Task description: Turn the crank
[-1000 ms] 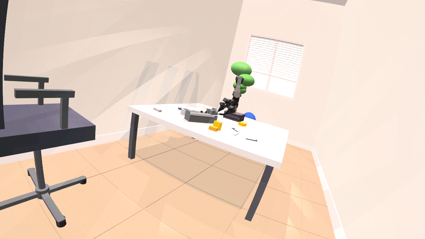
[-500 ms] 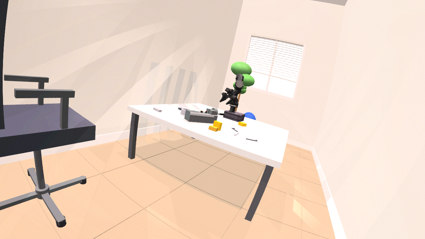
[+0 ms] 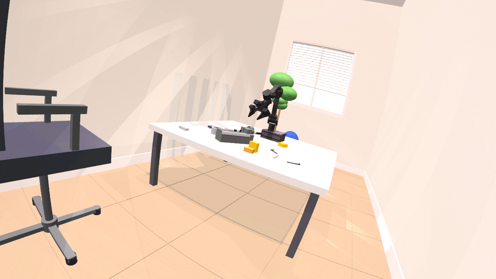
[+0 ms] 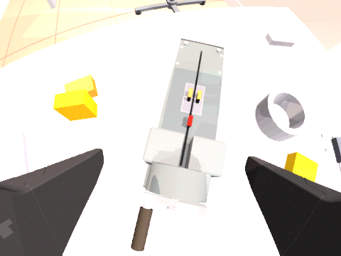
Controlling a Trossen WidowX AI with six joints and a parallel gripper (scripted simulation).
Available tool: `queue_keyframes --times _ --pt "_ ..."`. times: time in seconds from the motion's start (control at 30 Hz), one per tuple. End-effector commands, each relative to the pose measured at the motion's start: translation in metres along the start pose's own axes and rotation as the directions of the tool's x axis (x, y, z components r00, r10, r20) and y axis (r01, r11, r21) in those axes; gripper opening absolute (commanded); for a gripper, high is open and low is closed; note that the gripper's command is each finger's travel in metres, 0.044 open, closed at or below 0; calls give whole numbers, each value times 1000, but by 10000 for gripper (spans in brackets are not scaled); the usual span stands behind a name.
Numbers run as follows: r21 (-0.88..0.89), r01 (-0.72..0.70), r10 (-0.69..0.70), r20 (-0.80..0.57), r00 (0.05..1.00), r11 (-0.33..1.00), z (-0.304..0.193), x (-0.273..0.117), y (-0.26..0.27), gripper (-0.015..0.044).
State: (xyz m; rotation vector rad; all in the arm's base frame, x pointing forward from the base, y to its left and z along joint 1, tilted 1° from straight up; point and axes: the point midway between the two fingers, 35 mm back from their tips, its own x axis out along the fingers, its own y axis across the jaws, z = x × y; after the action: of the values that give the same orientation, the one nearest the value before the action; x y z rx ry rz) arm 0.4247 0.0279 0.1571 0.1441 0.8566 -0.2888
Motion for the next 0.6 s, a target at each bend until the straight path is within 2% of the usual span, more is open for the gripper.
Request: queue_keyframes --times 0.0,0.3,0.57 --pt "-37 -51 51 -1 999 998 20 9 -14 440" --pt "-129 -144 147 9 989 981 54 28 -50 440" --pt "-129 -144 147 9 989 981 27 63 -50 440"
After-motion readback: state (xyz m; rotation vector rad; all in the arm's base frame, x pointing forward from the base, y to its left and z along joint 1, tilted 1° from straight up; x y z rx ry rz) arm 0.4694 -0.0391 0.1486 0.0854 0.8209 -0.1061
